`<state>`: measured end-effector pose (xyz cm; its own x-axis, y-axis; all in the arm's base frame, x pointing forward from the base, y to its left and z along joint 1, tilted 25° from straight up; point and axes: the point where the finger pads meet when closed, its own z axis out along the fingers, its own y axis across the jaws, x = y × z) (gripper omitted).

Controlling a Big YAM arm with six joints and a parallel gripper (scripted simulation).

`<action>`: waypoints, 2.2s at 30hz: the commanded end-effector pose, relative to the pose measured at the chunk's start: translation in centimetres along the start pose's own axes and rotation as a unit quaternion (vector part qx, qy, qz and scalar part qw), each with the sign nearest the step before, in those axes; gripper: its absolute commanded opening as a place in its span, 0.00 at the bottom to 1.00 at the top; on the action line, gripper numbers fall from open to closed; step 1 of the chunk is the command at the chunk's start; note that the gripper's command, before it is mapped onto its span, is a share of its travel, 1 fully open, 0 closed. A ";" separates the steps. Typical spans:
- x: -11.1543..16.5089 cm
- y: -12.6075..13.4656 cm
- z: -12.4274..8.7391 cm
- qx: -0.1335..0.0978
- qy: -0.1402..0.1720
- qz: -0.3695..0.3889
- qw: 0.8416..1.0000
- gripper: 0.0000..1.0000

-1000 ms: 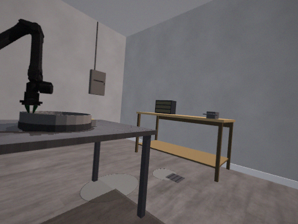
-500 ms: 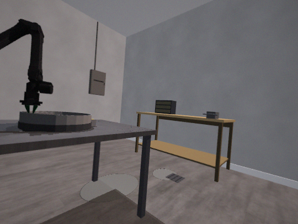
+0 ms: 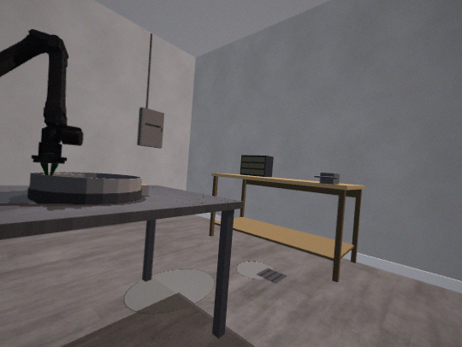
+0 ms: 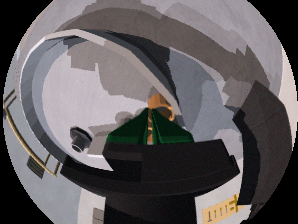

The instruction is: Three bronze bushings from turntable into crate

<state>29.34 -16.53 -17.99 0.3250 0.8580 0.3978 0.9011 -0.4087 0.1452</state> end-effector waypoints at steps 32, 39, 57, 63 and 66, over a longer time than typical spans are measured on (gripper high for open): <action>0.2 -0.7 0.3 0.008 0.001 0.003 1.000 0.00; 0.2 -0.6 0.1 0.007 0.000 0.003 1.000 0.00; -0.3 -0.2 -5.5 -0.003 -0.003 0.002 1.000 0.00; -0.4 0.1 -7.9 -0.005 -0.005 0.001 1.000 0.00; -0.4 0.3 -8.5 -0.006 -0.005 0.000 1.000 0.00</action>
<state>27.11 -18.51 -11.62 0.3357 0.8517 0.4024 0.8995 -0.4167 0.1316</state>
